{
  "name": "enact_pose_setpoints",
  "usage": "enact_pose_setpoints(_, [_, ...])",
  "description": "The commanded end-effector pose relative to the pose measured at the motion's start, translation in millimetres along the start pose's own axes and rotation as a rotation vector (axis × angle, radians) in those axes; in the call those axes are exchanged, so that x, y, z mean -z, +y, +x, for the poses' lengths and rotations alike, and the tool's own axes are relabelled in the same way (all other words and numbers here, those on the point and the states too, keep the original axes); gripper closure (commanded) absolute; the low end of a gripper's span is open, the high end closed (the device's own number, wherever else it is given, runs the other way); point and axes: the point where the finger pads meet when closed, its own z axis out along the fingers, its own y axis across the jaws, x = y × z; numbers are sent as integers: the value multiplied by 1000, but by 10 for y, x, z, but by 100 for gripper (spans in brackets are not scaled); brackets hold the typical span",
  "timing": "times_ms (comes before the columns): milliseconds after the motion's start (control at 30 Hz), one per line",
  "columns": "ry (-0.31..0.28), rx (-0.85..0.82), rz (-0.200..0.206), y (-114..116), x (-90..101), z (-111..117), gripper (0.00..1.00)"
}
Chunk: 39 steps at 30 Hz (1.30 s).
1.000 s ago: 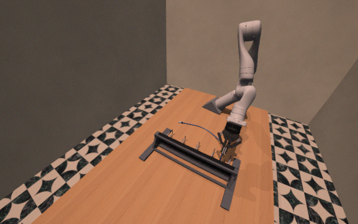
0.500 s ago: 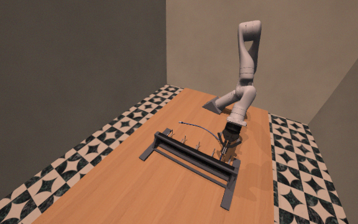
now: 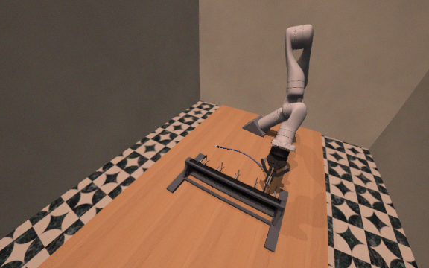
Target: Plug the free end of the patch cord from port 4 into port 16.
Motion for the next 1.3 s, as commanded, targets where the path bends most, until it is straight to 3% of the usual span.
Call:
enact_pose_setpoints(0, [-4,-10,1,3,-11,-4,100])
enact_pose_setpoints(500, [-4,-13,0,6,-6,-6,100])
enact_pose_setpoints(867, [-13,-9,8,-26,129,-44,100])
enact_pose_setpoints(1267, [-11,-10,9,-30,593,-39,100])
